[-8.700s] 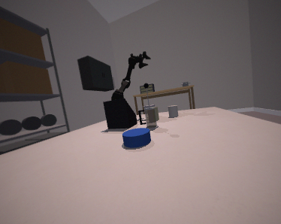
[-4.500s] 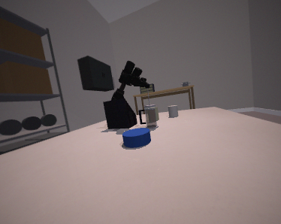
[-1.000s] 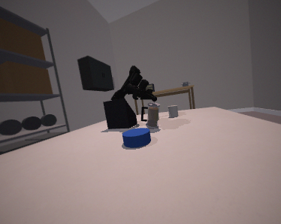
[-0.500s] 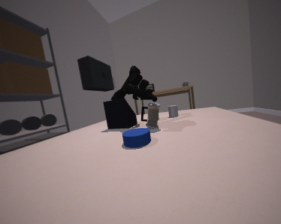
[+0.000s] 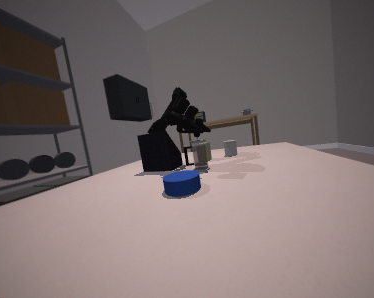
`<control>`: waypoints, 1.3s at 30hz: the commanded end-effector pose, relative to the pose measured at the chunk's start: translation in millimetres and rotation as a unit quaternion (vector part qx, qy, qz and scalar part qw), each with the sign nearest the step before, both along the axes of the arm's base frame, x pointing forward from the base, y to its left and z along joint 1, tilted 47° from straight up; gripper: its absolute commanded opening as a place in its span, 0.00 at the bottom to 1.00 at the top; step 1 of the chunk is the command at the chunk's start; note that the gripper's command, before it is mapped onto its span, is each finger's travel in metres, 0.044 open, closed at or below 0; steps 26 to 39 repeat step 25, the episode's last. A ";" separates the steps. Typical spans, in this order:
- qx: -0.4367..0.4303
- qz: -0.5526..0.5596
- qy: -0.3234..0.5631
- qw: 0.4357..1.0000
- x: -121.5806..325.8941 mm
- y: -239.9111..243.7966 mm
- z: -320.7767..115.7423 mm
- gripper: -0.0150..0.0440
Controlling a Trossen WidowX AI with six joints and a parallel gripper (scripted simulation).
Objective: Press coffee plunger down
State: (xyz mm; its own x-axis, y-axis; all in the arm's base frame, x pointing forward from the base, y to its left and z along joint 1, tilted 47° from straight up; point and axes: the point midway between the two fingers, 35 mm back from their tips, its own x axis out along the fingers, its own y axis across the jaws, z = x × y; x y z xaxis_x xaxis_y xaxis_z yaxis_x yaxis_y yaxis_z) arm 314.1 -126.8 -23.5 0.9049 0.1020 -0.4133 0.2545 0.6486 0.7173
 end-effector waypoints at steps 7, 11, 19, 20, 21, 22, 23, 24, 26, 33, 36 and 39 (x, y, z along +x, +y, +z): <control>-0.012 -0.019 -0.004 1.000 -0.5 -13.7 4.9 1.00; -0.012 -0.014 0.001 1.000 -7.4 -19.2 14.3 1.00; -0.004 0.002 0.009 1.000 -45.1 -29.6 57.4 1.00; -0.003 0.003 0.008 1.000 -50.7 -29.2 63.1 1.00; -0.001 0.004 0.008 1.000 -55.1 -29.2 67.0 1.00; 0.000 0.004 0.008 1.000 -57.8 -29.1 69.4 1.00; 0.000 0.004 0.008 1.000 -58.6 -29.1 70.3 1.00; 0.000 0.004 0.008 1.000 -58.6 -29.1 70.3 1.00; 0.000 0.004 0.008 1.000 -58.6 -29.1 70.2 1.00; 0.000 0.004 0.008 1.000 -58.6 -29.1 70.2 1.00; 0.000 0.004 0.008 1.000 -58.6 -29.1 70.2 1.00; 0.000 0.004 0.008 1.000 -58.6 -29.1 70.2 1.00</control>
